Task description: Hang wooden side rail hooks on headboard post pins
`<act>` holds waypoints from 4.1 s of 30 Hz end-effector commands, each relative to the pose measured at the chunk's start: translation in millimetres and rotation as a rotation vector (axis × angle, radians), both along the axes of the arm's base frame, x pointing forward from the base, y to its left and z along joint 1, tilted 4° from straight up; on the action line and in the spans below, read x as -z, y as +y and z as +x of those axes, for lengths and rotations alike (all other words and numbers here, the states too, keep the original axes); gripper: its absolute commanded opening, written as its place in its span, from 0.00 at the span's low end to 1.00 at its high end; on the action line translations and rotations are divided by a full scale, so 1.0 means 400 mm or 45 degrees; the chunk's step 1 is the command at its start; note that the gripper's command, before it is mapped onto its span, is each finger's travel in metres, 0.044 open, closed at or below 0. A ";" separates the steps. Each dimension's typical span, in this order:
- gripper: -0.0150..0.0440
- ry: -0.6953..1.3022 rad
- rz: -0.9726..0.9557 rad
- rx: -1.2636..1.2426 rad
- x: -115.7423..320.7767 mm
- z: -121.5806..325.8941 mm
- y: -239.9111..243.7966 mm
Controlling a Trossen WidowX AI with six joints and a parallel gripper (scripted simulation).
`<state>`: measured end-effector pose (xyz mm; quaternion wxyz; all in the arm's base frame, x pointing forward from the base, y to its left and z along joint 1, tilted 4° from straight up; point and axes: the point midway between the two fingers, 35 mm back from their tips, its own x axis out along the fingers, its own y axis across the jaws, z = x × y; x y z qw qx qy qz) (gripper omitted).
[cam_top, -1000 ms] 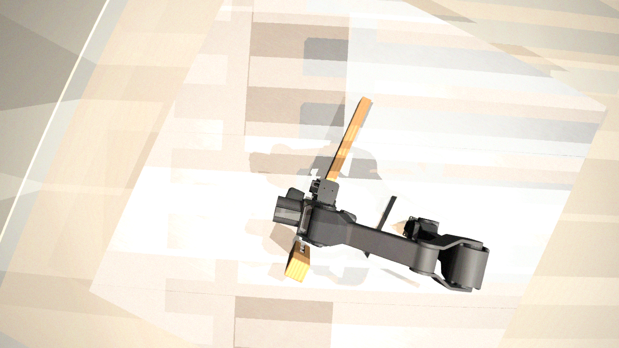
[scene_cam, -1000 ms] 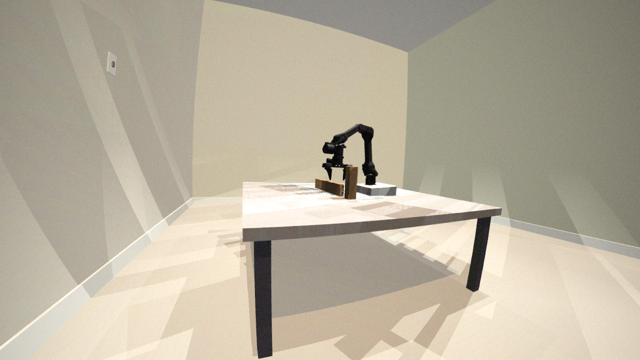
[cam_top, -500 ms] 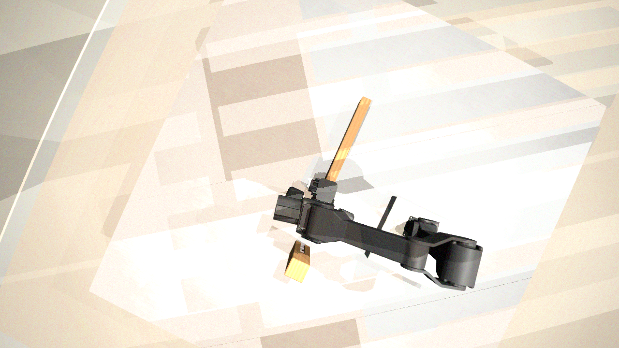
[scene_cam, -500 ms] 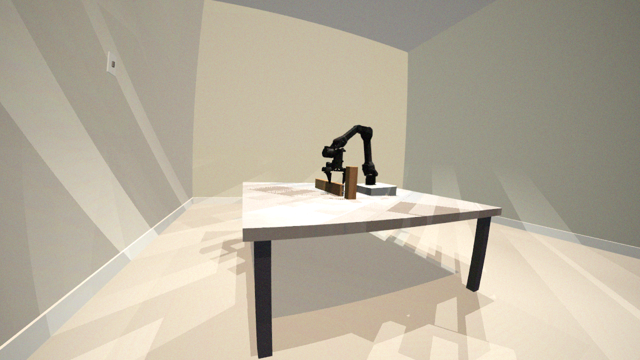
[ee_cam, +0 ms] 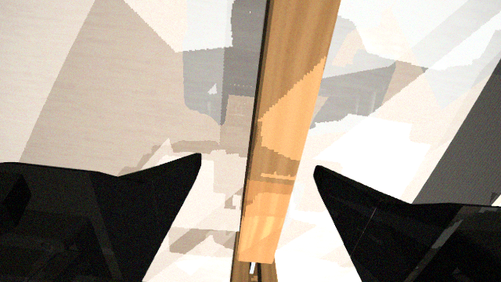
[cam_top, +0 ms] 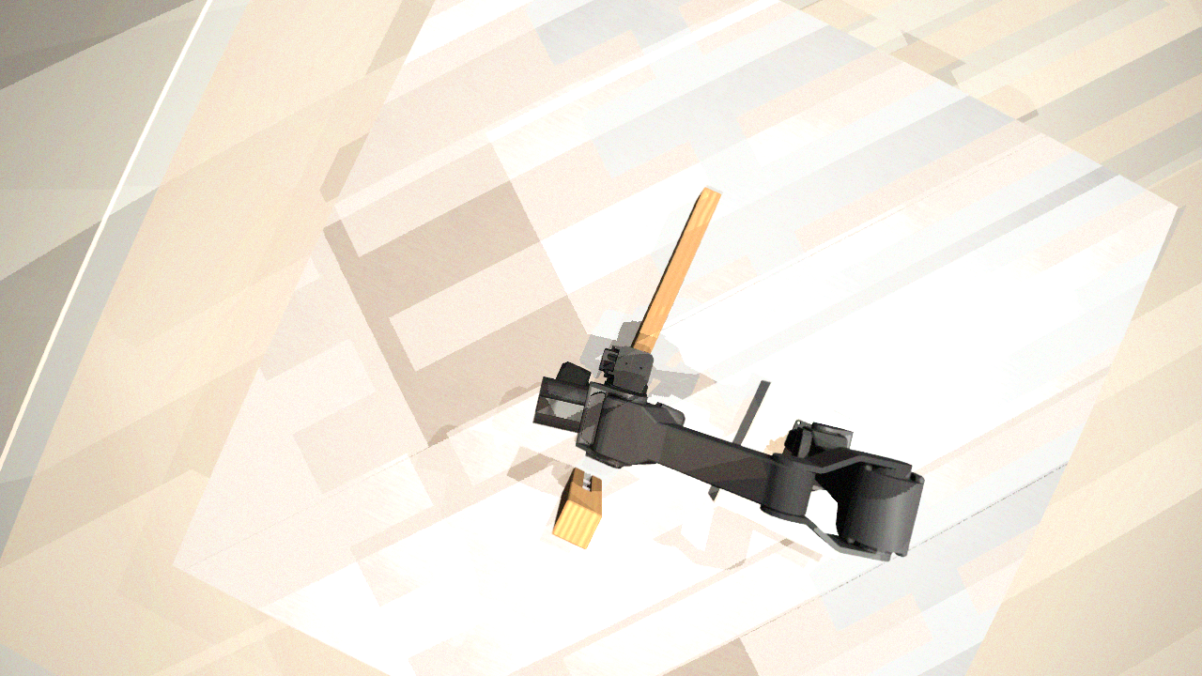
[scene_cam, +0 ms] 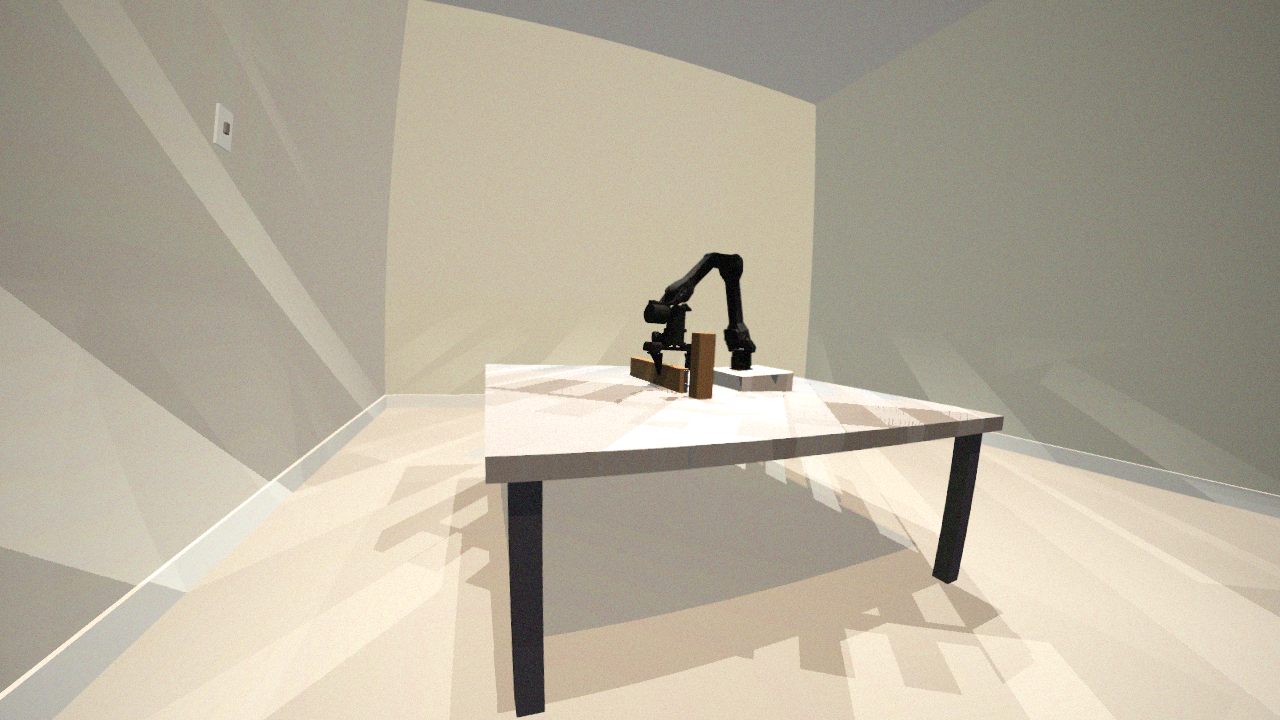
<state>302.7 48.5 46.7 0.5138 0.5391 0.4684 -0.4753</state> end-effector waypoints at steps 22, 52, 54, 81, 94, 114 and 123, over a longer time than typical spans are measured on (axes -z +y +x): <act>0.69 0.022 -0.011 0.006 0.056 -0.007 -0.004; 0.25 0.023 -0.011 0.006 0.053 -0.017 -0.003; 0.25 0.023 -0.011 0.006 0.053 -0.019 -0.003; 0.25 0.018 -0.009 -0.010 0.054 -0.029 0.000; 0.25 0.023 -0.010 0.006 0.050 -0.029 0.000; 0.25 0.023 -0.010 0.006 0.042 -0.030 0.000; 0.25 0.023 -0.010 0.006 0.038 -0.030 0.000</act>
